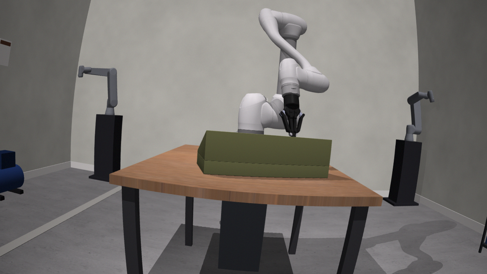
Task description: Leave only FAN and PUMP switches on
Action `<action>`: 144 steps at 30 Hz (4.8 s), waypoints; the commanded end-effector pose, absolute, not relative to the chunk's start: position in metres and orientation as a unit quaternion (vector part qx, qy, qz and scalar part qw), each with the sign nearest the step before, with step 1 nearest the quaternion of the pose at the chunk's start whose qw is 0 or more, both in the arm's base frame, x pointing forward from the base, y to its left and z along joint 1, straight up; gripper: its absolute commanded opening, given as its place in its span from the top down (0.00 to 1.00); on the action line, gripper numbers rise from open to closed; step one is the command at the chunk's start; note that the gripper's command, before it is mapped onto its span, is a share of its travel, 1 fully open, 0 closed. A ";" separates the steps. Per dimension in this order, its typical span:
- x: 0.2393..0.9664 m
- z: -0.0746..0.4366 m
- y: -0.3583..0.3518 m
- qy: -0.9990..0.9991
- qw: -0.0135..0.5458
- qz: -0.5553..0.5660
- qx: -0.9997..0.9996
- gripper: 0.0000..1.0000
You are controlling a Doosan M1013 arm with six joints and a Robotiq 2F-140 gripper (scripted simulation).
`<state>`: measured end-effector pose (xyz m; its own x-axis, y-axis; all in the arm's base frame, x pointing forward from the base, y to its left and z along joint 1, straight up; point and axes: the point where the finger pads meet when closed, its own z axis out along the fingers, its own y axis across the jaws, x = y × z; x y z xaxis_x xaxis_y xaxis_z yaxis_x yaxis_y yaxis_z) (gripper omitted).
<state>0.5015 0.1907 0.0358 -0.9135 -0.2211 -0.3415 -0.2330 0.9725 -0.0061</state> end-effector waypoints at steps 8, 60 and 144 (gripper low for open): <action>0.502 0.036 0.191 0.978 0.173 0.018 -0.116 0.90; 0.502 0.037 0.191 0.978 0.173 0.018 -0.116 0.90; 0.534 0.049 0.199 0.978 0.173 0.018 -0.116 0.90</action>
<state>0.5331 0.1984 0.0479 -0.9135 -0.2211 -0.3415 -0.2330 0.9725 -0.0061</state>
